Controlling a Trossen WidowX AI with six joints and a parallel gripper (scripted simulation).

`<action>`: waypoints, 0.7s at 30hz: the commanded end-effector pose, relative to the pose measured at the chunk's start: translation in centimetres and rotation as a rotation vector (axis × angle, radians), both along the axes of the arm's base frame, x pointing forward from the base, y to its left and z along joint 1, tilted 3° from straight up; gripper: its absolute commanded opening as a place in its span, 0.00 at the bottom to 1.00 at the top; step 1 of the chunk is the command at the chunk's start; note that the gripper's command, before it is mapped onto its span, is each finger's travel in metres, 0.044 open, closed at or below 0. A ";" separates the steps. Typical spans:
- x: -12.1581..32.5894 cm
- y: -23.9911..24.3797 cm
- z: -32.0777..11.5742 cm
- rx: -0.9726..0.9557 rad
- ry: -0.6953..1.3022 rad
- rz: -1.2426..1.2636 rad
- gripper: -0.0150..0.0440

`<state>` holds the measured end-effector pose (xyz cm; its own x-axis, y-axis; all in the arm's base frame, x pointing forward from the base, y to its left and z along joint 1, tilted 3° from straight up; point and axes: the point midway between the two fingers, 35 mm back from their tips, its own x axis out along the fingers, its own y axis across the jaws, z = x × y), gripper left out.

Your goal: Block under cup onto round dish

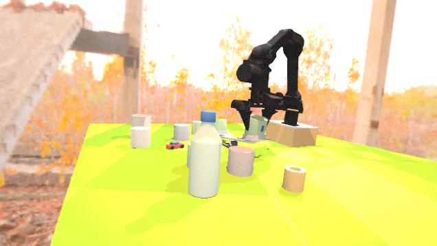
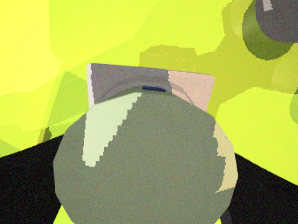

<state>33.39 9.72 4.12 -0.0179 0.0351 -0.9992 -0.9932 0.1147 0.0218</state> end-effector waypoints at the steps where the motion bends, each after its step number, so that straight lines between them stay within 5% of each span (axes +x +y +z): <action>1: 0.5 0.4 1.1 0.016 -0.025 0.009 0.25; 21: 0.4 0.3 3.7 0.015 -0.025 0.009 0.25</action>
